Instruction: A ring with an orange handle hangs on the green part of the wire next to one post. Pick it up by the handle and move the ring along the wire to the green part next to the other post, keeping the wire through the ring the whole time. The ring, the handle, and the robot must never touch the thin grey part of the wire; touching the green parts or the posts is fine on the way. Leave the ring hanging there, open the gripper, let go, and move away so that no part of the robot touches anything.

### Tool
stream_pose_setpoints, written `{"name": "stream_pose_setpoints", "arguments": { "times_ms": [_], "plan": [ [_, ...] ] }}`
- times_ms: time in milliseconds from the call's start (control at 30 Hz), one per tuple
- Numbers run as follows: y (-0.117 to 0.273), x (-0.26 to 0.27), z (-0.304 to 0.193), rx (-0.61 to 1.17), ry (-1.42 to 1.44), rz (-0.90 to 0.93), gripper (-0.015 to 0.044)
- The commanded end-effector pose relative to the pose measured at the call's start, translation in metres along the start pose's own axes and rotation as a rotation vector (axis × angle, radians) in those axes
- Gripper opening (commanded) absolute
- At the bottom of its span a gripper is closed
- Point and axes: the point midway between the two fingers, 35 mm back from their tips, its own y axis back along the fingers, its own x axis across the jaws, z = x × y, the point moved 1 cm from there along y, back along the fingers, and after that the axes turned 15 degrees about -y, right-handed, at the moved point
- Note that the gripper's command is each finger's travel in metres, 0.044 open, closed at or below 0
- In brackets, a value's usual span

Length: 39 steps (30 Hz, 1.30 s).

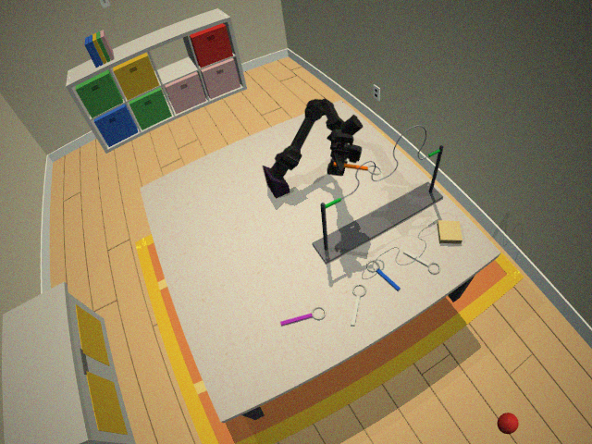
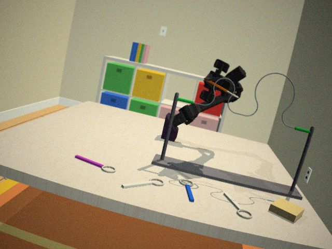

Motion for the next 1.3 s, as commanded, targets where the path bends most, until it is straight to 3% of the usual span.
{"name": "stream_pose_setpoints", "arguments": {
  "times_ms": [0,1267],
  "plan": [
    [0.0,0.001,0.0,-0.001,-0.044,0.025,-0.015],
    [0.005,0.049,0.007,0.019,-0.787,0.455,-0.015]
  ]
}}
